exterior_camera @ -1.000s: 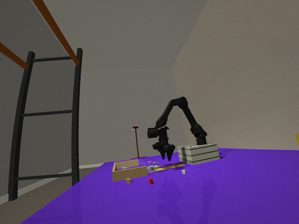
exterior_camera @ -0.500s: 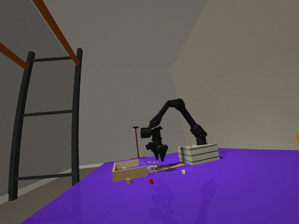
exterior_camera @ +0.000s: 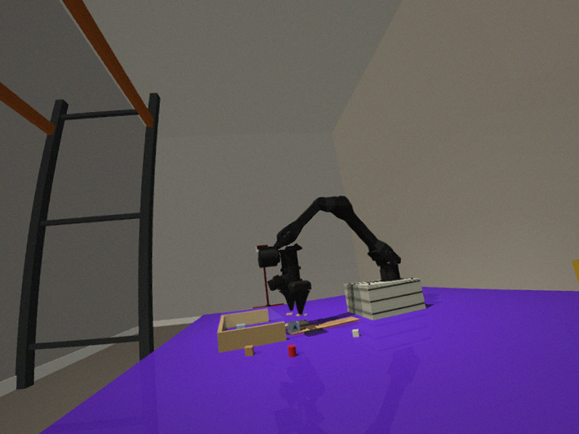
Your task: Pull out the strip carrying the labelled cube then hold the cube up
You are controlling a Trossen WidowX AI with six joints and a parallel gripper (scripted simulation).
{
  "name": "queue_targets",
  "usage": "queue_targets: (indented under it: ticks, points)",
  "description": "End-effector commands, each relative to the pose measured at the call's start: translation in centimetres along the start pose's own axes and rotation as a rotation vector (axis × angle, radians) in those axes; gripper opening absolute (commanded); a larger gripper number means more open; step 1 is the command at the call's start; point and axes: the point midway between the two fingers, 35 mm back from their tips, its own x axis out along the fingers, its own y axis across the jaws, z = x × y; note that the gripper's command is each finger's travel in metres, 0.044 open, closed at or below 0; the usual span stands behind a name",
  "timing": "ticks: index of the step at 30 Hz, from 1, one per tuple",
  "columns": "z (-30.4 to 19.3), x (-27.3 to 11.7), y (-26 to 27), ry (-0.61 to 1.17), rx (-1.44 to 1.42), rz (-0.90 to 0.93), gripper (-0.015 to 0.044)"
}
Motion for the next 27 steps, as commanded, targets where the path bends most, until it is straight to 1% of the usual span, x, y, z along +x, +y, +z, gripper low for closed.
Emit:
queue_targets:
  ticks: [1, 2, 9, 10, 27]
  points:
    - [1.4, -0.3, 0.2, -0.004, 0.004, 0.005, 0.044]
    - [1.4, -0.3, 0.2, -0.004, 0.004, 0.005, 0.044]
    - [1.4, 0.6, 0.2, -0.004, 0.004, 0.005, 0.0256]
    - [1.4, 0.7, 0.2, -0.004, 0.004, 0.005, 0.025]
    - [1.4, 3.5, 0.1, -0.004, 0.004, 0.005, 0.025]
